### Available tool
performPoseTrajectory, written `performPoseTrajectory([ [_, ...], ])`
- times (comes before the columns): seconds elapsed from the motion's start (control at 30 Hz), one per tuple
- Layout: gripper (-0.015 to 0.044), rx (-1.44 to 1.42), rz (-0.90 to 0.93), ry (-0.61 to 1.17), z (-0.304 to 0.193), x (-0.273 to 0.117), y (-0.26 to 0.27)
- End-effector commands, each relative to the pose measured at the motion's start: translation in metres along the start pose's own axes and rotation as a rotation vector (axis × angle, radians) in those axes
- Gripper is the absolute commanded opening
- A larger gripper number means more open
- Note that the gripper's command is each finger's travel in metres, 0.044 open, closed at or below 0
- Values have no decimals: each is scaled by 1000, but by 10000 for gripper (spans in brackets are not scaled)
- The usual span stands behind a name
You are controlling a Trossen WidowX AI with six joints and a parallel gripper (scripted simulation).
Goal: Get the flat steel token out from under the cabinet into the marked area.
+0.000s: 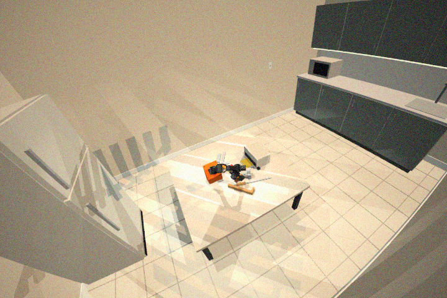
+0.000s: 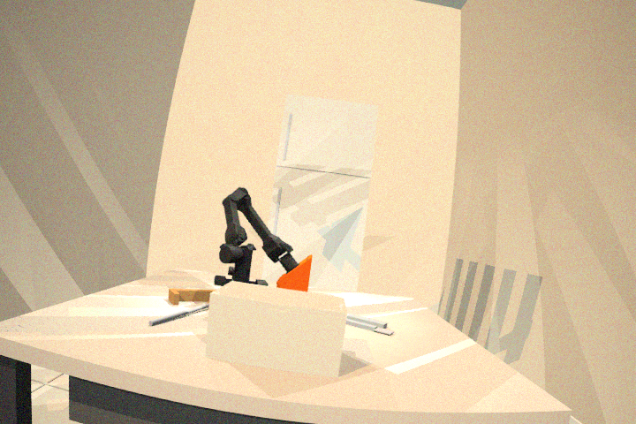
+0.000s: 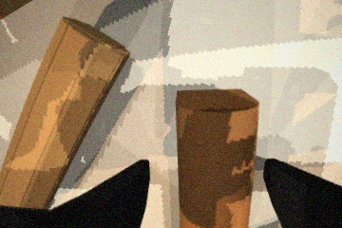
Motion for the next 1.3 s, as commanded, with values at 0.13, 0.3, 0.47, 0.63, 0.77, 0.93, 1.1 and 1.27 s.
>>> performPoseTrajectory([
  [0.13,270,-16,-2,2,3,4,-2],
  [0.3,158,-7,2,2,1,2,0],
  [0.47,125,-7,2,2,1,2,0],
  [0.63,52,-7,2,2,1,2,0],
  [0.77,0,-7,1,2,0,1,-1],
  [0.93,0,-8,0,2,-2,2,-1],
  [1.1,0,-8,0,2,-7,2,1],
  [1.27,0,-9,-1,2,-13,2,2],
])
Point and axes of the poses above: the point midway between the two fingers, 35 mm back from their tips, its own x axis out along the fingers, its own y axis across the jaws, z = x × y, the point moved 4 cm from there along -x, back along the fingers, and after that the axes turned 15 degrees about -x, right-handed, at the moved point
